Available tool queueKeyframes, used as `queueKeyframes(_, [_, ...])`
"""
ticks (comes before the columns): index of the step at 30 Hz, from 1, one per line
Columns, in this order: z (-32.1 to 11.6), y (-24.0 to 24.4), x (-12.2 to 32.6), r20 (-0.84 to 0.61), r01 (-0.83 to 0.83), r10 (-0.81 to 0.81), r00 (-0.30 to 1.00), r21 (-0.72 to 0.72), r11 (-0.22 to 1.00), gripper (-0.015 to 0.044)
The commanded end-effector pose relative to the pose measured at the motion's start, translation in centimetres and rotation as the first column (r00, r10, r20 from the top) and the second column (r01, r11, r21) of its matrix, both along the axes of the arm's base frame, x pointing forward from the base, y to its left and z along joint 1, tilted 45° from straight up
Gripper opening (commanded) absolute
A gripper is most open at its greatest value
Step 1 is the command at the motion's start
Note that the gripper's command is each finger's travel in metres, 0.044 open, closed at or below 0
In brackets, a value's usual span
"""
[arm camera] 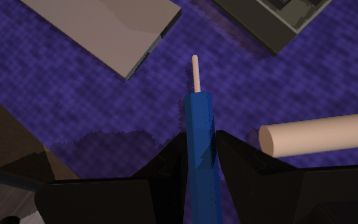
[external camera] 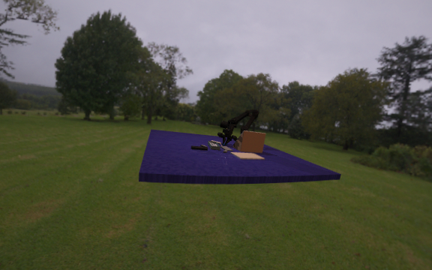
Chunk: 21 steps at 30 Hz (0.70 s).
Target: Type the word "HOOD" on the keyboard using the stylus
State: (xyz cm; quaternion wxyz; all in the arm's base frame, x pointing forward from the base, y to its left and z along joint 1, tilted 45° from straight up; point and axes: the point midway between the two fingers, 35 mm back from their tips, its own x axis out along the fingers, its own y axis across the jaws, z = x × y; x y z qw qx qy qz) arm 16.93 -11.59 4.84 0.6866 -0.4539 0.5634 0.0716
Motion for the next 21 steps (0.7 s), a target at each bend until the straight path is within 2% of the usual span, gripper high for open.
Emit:
queueKeyframes(1, [0.4, 0.3, 0.1, 0.001, 0.002, -0.002, 1.000, 0.000, 1.000, 0.0000])
queueKeyframes(21, [3.5, 3.5, 0.3, 0.001, 0.001, -0.001, 1.000, 0.002, 1.000, 0.0000])
